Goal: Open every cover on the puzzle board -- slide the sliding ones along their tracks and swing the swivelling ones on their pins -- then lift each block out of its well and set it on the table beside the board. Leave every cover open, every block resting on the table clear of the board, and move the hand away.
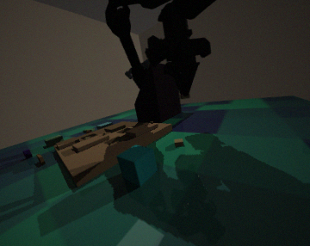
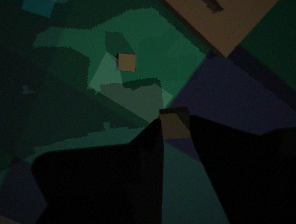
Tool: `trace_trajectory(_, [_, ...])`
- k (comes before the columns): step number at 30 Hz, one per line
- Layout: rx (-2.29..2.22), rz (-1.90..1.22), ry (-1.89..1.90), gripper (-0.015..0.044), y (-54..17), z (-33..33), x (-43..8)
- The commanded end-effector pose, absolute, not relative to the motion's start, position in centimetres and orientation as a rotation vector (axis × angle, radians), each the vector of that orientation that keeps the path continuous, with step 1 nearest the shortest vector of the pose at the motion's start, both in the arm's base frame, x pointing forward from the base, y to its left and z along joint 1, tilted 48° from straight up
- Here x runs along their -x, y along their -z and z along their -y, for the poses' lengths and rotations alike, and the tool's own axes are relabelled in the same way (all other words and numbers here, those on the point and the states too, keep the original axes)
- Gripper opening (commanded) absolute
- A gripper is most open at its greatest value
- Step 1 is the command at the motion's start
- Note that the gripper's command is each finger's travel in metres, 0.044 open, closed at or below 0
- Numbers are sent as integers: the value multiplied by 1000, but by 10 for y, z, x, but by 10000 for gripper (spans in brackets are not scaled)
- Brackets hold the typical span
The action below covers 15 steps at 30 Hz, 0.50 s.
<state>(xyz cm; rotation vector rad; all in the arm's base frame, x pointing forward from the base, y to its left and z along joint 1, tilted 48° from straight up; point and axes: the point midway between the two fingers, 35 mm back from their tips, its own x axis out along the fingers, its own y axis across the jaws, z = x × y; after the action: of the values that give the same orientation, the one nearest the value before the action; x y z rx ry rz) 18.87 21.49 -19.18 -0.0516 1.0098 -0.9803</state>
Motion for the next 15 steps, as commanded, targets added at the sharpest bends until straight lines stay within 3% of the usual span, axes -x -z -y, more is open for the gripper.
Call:
trace_trajectory(1, [42, -1009, 985, 80, 198, -212, -190])
trace_trajectory(15, [42, -1009, 985, 80, 214, -197, -195])
